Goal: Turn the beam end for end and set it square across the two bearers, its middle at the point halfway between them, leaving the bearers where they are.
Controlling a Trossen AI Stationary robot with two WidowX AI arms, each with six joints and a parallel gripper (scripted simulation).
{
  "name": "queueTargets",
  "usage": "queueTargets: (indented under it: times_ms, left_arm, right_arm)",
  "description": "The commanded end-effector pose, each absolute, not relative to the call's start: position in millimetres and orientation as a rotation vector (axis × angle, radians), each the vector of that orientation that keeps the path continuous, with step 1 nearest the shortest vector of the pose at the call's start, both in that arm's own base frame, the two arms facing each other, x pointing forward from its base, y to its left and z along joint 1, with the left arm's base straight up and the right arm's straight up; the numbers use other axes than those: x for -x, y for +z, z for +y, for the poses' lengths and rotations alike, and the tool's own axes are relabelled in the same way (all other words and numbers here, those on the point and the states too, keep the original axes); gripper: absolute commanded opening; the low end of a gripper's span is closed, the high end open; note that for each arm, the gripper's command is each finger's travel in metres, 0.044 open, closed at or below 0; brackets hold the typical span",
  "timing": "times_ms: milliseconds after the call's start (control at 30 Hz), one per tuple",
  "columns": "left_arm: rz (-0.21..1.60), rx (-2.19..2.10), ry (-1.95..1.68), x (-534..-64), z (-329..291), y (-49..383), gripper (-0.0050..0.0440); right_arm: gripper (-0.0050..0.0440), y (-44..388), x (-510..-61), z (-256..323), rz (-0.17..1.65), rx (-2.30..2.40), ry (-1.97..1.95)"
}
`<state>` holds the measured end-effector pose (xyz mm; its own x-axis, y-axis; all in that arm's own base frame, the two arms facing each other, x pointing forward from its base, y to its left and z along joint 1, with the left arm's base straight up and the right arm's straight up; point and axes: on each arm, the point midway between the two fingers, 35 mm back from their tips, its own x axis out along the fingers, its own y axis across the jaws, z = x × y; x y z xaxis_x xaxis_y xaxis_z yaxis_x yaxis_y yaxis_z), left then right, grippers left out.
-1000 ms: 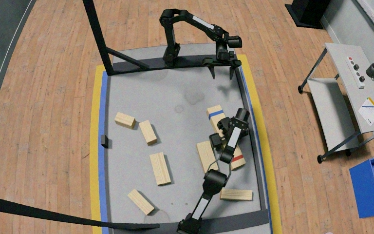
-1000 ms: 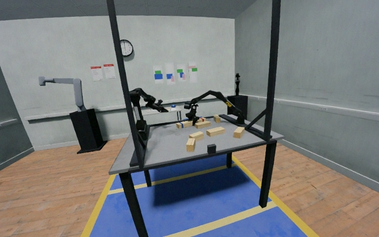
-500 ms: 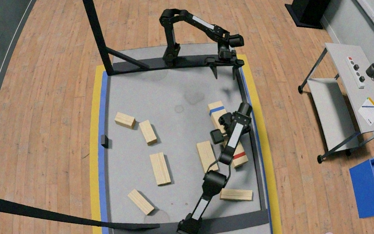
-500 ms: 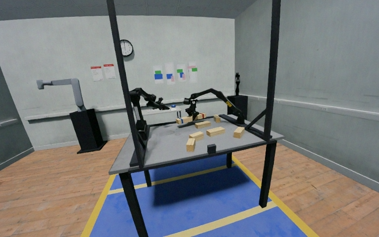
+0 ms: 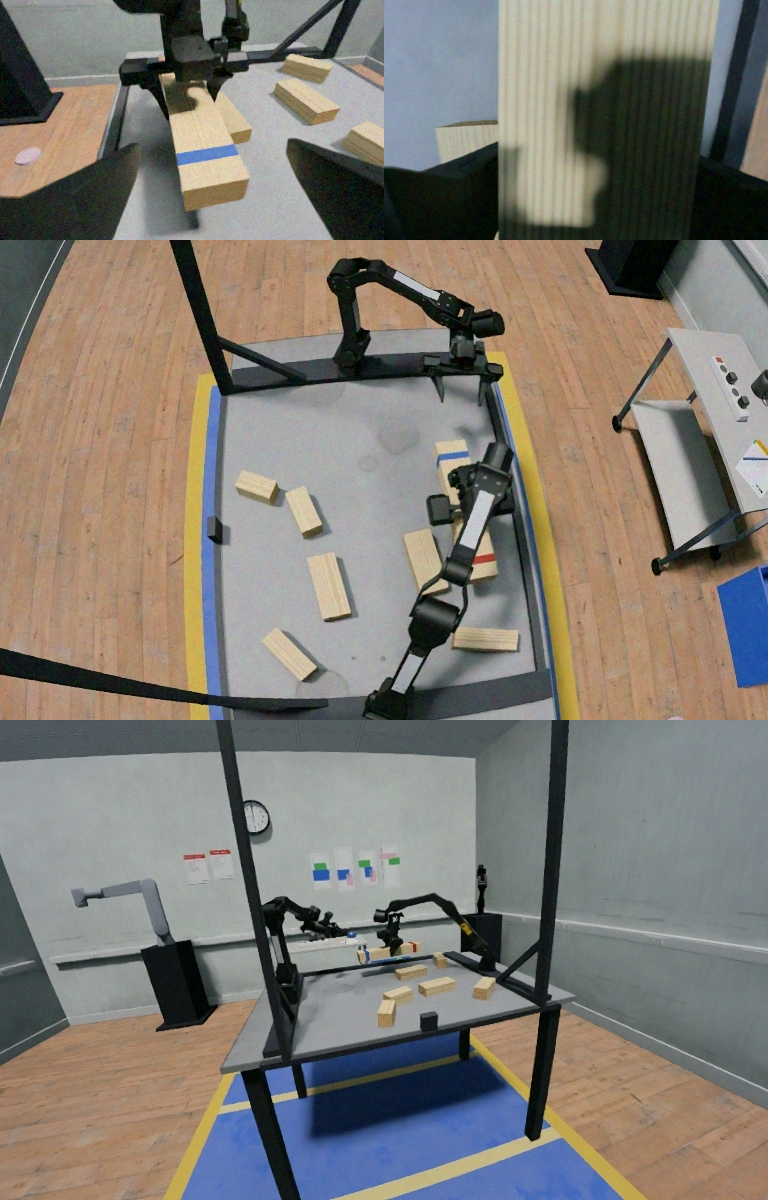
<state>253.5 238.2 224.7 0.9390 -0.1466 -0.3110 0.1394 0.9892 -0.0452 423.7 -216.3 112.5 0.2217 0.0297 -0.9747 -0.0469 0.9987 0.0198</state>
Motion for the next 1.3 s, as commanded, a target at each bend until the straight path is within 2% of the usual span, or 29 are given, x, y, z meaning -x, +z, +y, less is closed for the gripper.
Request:
queueTargets:
  times_ms: [0, 533, 1067, 1267]
  left_arm:
    - [0.298, -0.035, -0.179, -261.5, 233.2, 241.1, 0.04]
    - [0.296, -0.094, -0.29, -282.6, 208.6, 249.7, 0.04]
    - [0.29, -0.139, -0.389, -296.1, 184.7, 255.1, 0.04]
    - [0.303, -0.158, -0.42, -299.7, 176.1, 254.0, 0.04]
  right_arm:
    - [0.0304, 140.9, -420.8, -203.1, 1.276, -0.024, -0.065]
    - [0.0304, 138.2, -395.6, -154.6, 1.239, -0.361, -0.478]
    - [0.0304, 136.7, -369.6, -102.4, 1.132, -0.732, -0.932]
    - [0.0304, 122.8, -354.4, -70.8, 1.075, -0.872, -1.105]
